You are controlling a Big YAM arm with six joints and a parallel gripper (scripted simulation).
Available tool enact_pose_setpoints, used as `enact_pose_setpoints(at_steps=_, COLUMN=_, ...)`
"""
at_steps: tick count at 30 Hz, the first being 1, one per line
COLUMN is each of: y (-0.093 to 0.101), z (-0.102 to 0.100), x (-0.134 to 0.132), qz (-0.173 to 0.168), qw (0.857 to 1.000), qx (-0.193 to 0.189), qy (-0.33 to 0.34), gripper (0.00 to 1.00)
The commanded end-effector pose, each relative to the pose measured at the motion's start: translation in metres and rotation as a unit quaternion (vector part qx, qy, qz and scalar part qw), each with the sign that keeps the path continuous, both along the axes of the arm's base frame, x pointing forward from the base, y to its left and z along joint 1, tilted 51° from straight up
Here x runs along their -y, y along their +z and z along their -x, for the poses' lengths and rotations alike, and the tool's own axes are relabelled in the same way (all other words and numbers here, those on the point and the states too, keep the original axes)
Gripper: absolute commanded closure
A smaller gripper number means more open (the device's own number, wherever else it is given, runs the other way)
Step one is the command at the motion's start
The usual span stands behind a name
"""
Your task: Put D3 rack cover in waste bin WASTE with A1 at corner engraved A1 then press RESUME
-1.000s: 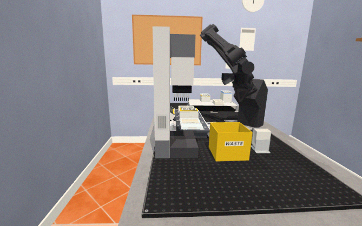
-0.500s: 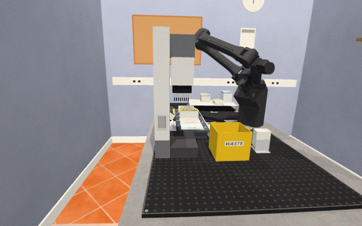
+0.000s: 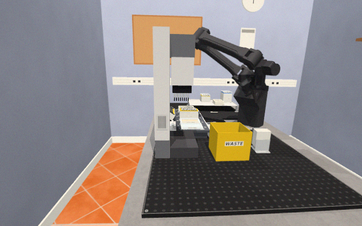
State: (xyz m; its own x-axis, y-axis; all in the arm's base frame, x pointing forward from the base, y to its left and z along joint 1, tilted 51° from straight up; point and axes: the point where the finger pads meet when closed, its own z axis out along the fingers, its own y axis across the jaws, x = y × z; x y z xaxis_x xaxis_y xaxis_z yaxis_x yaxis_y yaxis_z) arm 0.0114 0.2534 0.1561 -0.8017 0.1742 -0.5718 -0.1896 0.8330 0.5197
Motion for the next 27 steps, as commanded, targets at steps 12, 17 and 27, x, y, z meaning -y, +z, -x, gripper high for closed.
enact_pose_setpoints(at_steps=12, y=-0.013, z=-0.014, x=-0.013, qz=0.002, qw=1.0, qx=0.002, qy=-0.002, gripper=1.0)
enact_pose_setpoints(at_steps=17, y=-0.018, z=-0.018, x=-0.017, qz=0.002, qw=1.0, qx=0.002, qy=-0.002, gripper=1.0)
enact_pose_setpoints(at_steps=27, y=-0.027, z=-0.026, x=-0.025, qz=0.002, qw=1.0, qx=0.002, qy=-0.002, gripper=1.0)
